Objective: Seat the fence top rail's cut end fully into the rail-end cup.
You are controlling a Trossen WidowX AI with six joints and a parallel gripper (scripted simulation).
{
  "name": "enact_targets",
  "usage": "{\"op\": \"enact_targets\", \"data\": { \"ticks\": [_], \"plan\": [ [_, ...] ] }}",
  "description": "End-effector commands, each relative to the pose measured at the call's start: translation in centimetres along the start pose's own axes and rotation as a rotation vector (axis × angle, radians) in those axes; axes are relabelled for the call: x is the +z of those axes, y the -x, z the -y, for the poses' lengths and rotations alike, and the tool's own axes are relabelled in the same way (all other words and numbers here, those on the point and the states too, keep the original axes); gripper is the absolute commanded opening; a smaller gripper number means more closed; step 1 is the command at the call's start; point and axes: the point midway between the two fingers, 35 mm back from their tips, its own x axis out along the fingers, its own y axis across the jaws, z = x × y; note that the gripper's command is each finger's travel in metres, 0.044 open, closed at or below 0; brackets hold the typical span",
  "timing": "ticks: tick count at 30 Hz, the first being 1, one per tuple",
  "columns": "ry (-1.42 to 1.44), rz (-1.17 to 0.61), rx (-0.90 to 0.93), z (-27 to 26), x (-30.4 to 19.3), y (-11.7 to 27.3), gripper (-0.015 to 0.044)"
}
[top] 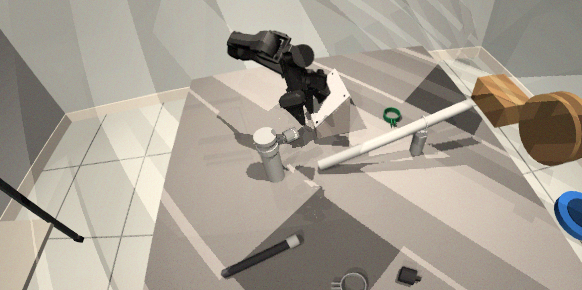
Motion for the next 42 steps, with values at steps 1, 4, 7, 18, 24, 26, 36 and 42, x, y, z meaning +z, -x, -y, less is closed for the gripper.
{"op": "enact_targets", "data": {
  "ticks": [1,4,7,18,24,26,36,42],
  "plan": [
    [0.581,0.037,-0.011,-1.4,-5.5,1.0,0.044],
    [0.685,0.036,-0.019,-1.8,-6.4,1.2,0.044],
    [0.685,0.036,-0.019,-1.8,-6.4,1.2,0.044],
    [0.685,0.037,-0.019,-1.8,-6.4,1.1,0.044],
    [0.684,0.036,-0.02,-2.7,-7.1,-0.9,0.044],
    [0.684,0.035,-0.021,-2.8,-7.2,-1.2,0.044],
    [0.683,0.038,-0.019,-2.7,-7.0,-2.4,0.044],
    [0.682,0.039,-0.018,-2.6,-6.8,-3.3,0.044]
  ]
}}
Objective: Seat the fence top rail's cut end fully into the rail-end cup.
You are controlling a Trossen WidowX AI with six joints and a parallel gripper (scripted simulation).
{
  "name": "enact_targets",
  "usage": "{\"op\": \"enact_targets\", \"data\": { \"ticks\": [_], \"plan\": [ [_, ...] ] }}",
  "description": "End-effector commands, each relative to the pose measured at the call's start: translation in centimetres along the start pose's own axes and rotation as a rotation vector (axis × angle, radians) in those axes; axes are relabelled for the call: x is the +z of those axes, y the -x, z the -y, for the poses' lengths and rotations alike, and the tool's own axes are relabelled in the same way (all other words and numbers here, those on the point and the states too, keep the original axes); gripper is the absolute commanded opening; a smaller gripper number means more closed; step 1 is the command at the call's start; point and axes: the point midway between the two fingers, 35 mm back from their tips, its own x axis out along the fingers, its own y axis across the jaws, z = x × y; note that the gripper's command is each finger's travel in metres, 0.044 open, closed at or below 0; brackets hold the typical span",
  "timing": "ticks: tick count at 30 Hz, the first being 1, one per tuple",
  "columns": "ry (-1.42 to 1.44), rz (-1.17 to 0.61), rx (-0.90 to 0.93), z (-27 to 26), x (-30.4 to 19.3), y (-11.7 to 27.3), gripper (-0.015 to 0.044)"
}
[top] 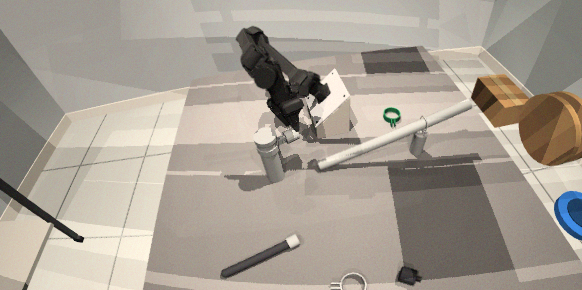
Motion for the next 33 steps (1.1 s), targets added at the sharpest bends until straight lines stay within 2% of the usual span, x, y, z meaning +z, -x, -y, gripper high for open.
{"op": "enact_targets", "data": {
  "ticks": [1,30,33],
  "plan": [
    [0.002,0.006,-0.002,0.1,0.1,-0.6,0.044],
    [0.004,-0.003,-0.007,-0.2,-0.1,-5.1,0.044],
    [0.004,-0.004,-0.007,-0.2,-0.1,-5.2,0.0361]
  ]
}}
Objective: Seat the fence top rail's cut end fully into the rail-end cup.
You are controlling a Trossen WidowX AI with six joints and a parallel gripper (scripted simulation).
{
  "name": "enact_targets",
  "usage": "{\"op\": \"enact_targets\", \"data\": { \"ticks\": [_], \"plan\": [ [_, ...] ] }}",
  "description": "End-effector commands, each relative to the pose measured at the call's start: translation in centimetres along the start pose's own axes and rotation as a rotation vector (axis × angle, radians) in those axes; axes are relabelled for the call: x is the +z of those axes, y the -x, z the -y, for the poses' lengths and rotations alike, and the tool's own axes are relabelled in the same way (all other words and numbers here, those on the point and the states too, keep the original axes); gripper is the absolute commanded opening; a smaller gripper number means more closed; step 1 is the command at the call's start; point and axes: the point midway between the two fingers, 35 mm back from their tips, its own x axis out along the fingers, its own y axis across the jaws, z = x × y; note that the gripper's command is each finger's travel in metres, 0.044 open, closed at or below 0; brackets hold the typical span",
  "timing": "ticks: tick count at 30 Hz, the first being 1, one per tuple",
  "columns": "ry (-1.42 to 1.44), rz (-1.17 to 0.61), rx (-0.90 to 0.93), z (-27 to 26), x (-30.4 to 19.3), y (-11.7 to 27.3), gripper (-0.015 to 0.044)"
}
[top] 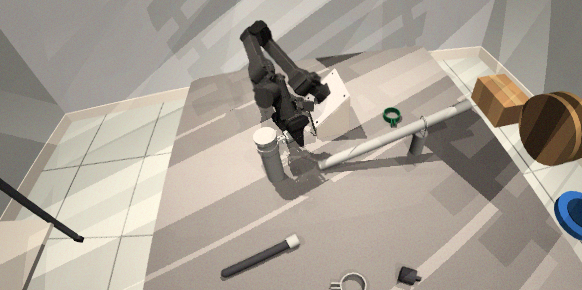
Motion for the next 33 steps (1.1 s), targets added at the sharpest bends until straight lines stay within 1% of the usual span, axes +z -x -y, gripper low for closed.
{"op": "enact_targets", "data": {
  "ticks": [1,9,12,16,33],
  "plan": [
    [0.002,0.003,-0.006,0.1,0.0,-0.2,0.0335],
    [0.002,0.003,-0.006,0.1,0.0,-0.2,0.0125],
    [0.002,0.003,-0.006,0.1,0.0,-0.2,0.0105],
    [-0.024,-0.012,-0.006,0.3,0.0,-0.3,0.0],
    [-0.145,-0.08,-0.006,1.4,-0.1,-0.9,0.0]
  ]
}}
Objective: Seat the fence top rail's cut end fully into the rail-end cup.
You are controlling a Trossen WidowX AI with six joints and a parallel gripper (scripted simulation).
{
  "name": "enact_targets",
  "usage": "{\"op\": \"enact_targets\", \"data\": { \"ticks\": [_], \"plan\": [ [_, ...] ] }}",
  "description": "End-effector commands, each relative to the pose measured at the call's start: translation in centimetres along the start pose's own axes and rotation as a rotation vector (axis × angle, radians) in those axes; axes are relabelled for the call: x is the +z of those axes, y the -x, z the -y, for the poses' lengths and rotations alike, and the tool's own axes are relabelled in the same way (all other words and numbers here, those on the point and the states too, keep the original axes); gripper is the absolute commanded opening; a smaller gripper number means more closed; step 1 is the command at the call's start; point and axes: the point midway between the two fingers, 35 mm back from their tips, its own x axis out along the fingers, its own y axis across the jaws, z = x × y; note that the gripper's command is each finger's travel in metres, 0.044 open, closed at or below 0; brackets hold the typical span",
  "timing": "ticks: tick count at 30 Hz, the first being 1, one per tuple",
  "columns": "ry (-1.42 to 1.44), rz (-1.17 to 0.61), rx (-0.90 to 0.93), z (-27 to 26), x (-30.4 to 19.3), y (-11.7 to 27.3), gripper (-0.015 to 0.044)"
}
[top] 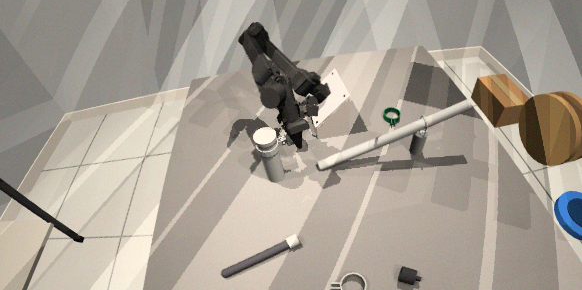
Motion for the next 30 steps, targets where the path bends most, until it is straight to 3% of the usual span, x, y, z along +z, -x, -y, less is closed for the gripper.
{"op": "enact_targets", "data": {
  "ticks": [1,30],
  "plan": [
    [-0.024,-0.016,0.0,0.3,0.0,-0.2,0.0],
    [-0.203,-0.119,-0.001,1.9,-0.2,-1.1,0.0]
  ]
}}
